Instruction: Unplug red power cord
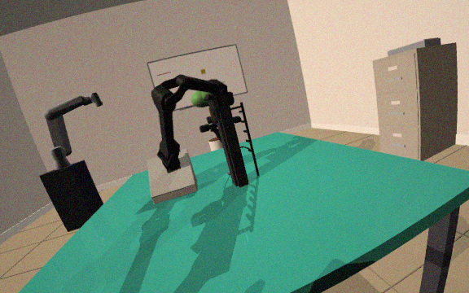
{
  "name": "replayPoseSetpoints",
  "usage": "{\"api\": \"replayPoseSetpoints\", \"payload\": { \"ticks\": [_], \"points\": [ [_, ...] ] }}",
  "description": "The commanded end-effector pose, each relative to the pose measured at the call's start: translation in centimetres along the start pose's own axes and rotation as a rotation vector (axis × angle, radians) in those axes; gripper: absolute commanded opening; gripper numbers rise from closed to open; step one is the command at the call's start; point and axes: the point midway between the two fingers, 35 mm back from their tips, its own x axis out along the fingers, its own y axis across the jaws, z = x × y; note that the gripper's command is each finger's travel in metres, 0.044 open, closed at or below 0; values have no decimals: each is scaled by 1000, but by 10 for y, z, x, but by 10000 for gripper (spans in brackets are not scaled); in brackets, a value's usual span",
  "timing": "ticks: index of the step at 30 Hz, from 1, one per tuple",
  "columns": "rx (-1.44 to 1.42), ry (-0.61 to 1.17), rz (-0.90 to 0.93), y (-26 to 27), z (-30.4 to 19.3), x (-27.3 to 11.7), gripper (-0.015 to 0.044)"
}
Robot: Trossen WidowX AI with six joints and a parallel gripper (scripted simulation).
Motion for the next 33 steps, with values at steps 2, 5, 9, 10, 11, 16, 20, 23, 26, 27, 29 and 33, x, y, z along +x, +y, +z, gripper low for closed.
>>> {"api": "replayPoseSetpoints", "payload": {
  "ticks": [2,5,9,10,11,16,20,23,26,27,29,33],
  "points": [
    [-4,-21,-5,-1,17,-2,0],
    [-4,-22,-5,-1,22,-3,0],
    [-4,-22,-5,-2,29,-3,0],
    [-4,-22,-5,-2,31,-4,0],
    [-4,-22,-5,-2,32,-4,0],
    [-5,-22,-6,-1,40,-5,0],
    [-5,-23,-6,0,47,-6,0],
    [-5,-22,-6,0,52,-7,0],
    [-6,-22,-6,1,56,-8,0],
    [-6,-22,-6,1,58,-8,0],
    [-6,-22,-6,2,61,-9,0],
    [-6,-21,-6,3,64,-8,26]
  ]
}}
